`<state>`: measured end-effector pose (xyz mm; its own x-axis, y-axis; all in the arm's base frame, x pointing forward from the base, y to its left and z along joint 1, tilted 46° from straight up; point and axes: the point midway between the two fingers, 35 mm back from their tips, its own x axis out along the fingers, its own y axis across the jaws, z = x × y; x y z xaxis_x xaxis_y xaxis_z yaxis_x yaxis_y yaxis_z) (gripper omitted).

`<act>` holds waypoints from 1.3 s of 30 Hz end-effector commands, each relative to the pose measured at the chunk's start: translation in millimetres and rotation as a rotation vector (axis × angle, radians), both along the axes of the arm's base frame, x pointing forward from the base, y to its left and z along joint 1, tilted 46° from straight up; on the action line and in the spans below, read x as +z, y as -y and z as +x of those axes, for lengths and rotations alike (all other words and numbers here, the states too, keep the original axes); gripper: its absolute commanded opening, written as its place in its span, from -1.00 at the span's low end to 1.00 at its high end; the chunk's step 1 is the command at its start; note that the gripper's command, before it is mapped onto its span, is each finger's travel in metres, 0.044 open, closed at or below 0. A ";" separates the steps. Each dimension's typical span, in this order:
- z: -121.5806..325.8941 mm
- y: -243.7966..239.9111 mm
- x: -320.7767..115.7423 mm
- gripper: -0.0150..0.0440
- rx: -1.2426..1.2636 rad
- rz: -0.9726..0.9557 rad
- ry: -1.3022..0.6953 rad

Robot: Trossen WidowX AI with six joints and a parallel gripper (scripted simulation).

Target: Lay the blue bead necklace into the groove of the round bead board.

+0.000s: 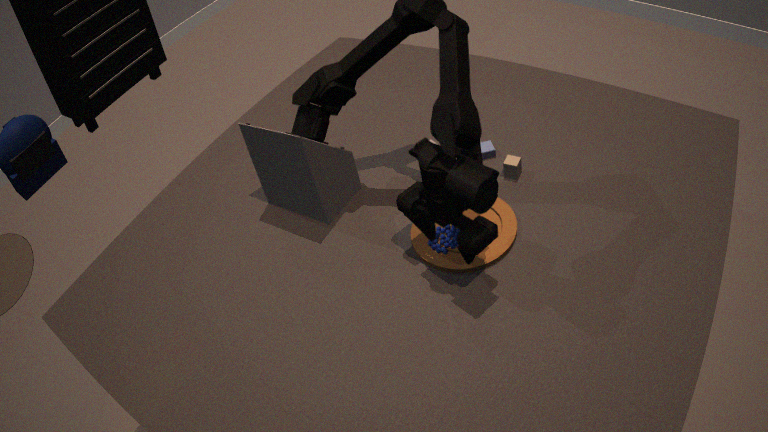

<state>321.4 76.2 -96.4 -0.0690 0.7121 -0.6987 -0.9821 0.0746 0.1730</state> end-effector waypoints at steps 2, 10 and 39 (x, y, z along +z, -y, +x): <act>-0.4 -0.2 -0.2 1.00 -0.001 0.000 -0.003; -0.4 -0.2 -0.2 1.00 -0.001 0.000 -0.003; 7.9 8.8 25.3 0.64 -0.678 -0.057 -0.683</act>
<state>326.2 69.5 -79.9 -0.0586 0.7176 -0.6940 -0.6852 0.4767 0.5507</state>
